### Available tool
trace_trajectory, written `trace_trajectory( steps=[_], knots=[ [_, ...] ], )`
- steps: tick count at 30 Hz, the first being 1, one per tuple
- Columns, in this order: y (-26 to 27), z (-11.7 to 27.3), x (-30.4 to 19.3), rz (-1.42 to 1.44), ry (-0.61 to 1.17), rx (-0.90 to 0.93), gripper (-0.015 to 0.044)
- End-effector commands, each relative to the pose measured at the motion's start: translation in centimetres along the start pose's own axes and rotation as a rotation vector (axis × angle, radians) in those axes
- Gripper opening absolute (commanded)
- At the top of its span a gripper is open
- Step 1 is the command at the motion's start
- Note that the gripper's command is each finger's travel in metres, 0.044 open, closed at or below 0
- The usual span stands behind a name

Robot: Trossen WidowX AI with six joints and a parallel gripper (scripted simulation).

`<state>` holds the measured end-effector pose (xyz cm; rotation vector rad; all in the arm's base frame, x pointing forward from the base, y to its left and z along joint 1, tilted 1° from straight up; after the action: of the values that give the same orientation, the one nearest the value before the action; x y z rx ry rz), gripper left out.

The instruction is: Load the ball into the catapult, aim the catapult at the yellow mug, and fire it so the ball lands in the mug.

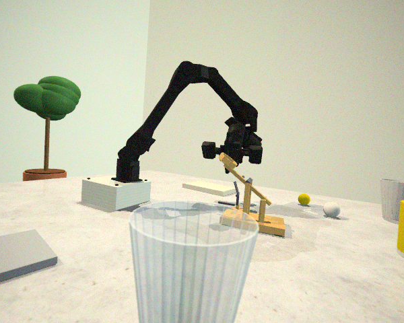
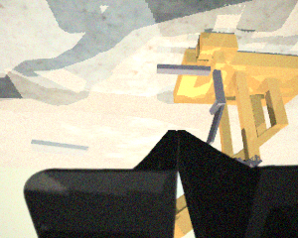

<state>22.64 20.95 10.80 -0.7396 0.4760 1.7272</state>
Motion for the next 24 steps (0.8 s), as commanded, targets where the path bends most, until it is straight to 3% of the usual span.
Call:
trace_trajectory(
  steps=[1,2,19,24],
  knots=[
    [0.3,2.4,-1.2,0.005,-0.007,-0.003,0.0000],
    [0.3,2.4,-1.2,0.005,-0.007,-0.003,0.0000],
    [-7.0,1.3,-1.9,-0.450,-0.271,0.036,0.0440],
    [-9.5,1.2,-3.0,-0.592,-0.346,0.033,0.0440]
  ],
)
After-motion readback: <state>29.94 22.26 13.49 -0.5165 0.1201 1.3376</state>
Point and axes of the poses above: the point midway between the two fingers, 35 mm back from their tips, its own z axis back along the fingers, its own y axis across the jaws, x = y × z, the point moved 4 cm from there along z, back along the fingers, and after that the axes turned 3 degrees about -z, right-handed, at the moved point
